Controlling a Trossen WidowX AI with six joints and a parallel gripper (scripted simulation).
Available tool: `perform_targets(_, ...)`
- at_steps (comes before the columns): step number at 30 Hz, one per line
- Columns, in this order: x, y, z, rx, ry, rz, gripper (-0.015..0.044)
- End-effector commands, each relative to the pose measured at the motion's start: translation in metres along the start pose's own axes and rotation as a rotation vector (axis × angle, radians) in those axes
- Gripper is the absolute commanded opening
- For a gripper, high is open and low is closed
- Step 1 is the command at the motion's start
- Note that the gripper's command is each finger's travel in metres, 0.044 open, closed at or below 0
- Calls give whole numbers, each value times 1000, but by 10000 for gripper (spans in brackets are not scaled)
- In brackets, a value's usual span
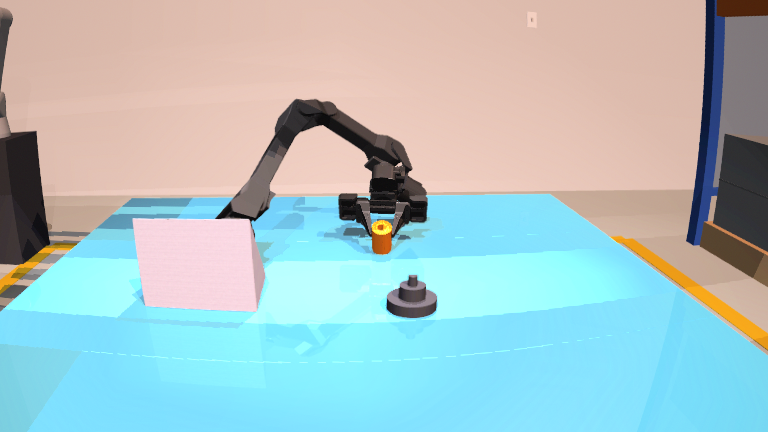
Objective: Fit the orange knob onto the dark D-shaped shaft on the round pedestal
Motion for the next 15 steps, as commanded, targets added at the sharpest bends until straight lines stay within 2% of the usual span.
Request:
perform_targets(1,0,-1,-1,-9,2,2,179)
perform_targets(14,-2,-3,-9,5,28,2,179)
perform_targets(15,-2,-3,-6,1,18,-3,205)
Point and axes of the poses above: the point midway between the two fingers, 35 mm back from their tips, its own z axis out along the fingers, its own x axis across the jaws, y = z × x, the point moved 8 cm from there along -z, back along the fingers, and after that the axes turned 8 degrees about -z, right-handed, at the moved point
